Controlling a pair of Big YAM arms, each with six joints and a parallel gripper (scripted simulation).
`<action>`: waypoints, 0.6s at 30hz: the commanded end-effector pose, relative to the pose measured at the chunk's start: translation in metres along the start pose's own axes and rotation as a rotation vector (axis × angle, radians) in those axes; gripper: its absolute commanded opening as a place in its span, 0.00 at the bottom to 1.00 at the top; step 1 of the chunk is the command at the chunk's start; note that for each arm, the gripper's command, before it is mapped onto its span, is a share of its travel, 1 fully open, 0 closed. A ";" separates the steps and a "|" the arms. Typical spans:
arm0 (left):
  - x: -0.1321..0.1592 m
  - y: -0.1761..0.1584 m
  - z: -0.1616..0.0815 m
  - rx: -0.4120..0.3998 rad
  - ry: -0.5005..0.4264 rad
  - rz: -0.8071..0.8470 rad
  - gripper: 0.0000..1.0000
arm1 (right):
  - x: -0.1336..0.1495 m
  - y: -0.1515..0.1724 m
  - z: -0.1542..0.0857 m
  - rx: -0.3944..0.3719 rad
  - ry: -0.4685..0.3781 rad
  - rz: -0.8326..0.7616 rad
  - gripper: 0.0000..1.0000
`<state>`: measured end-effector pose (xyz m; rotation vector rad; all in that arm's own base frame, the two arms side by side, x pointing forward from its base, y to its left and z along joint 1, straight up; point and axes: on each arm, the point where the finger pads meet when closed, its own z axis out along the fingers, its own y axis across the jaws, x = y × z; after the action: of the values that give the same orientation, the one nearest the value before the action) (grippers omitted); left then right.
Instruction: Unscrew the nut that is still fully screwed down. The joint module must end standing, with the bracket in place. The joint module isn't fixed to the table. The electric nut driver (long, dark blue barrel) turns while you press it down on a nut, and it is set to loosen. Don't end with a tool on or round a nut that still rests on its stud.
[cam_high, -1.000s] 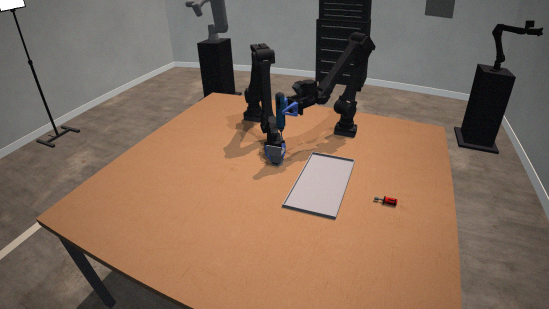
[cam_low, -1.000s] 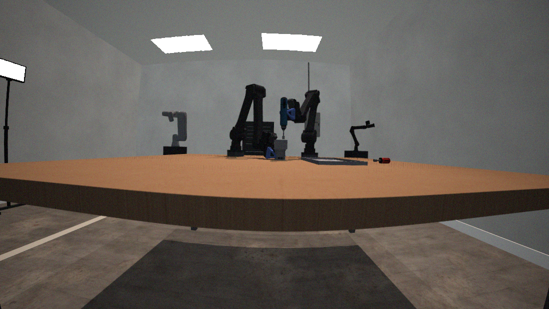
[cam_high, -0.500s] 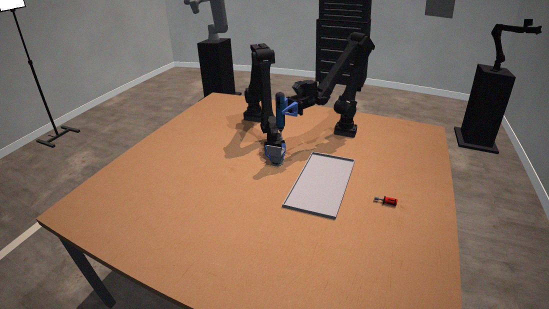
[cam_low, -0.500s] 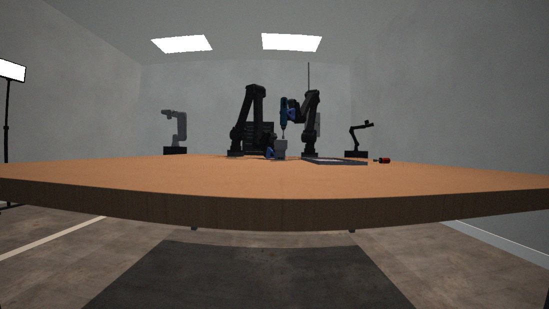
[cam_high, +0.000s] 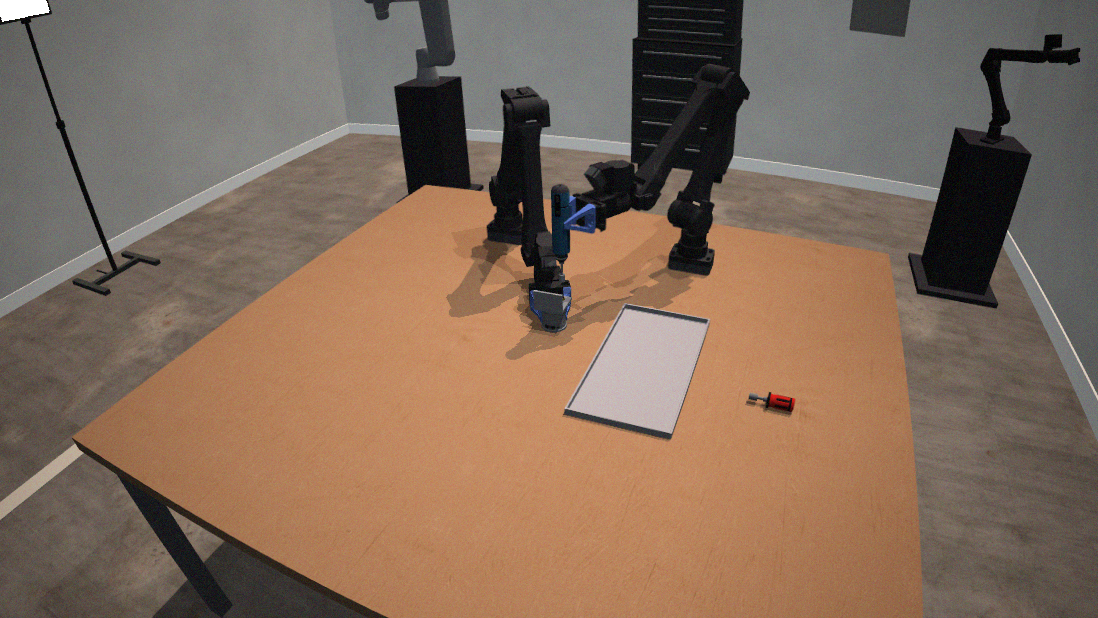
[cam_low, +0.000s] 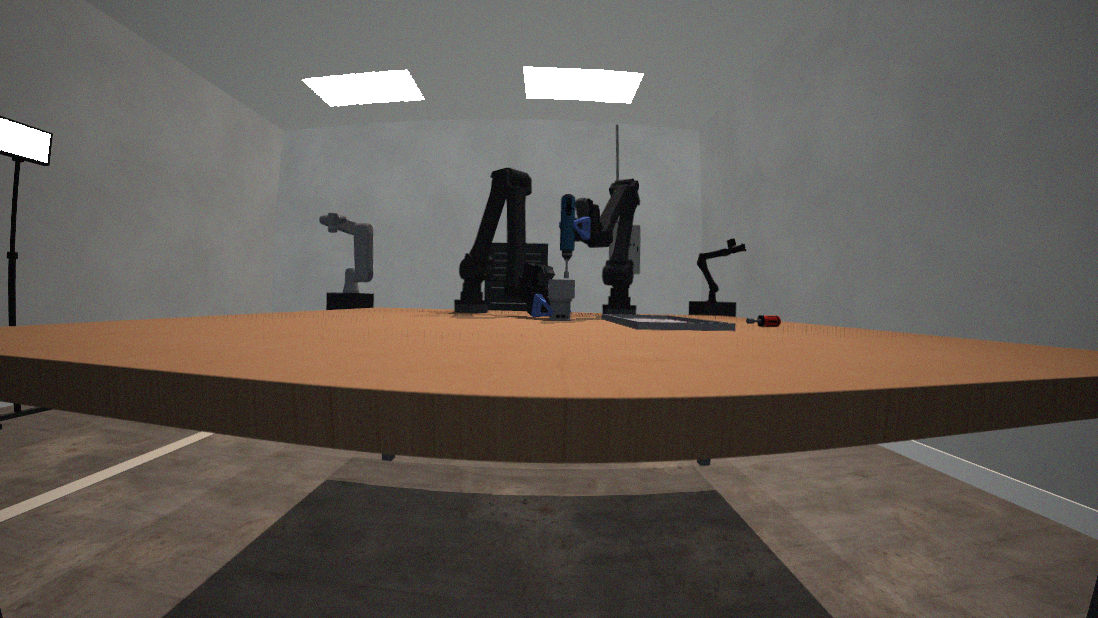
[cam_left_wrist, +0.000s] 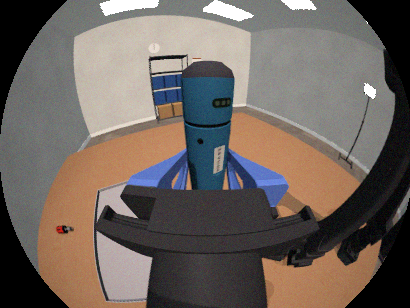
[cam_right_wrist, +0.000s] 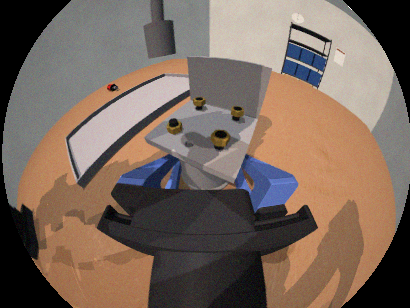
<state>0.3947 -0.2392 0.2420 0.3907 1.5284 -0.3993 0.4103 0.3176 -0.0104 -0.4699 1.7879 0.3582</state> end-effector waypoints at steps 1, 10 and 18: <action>-0.016 -0.007 0.001 0.013 -0.053 -0.016 0.42 | 0.017 -0.001 0.000 0.003 0.040 -0.016 0.59; -0.021 -0.007 0.002 0.013 -0.066 -0.017 0.42 | 0.017 -0.001 0.000 0.003 0.040 -0.016 0.59; -0.015 -0.007 0.002 0.013 -0.066 -0.017 0.42 | 0.017 -0.001 0.000 0.003 0.040 -0.016 0.59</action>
<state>0.3943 -0.2390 0.2289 0.3964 1.5470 -0.3954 0.4103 0.3176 -0.0104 -0.4699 1.7879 0.3582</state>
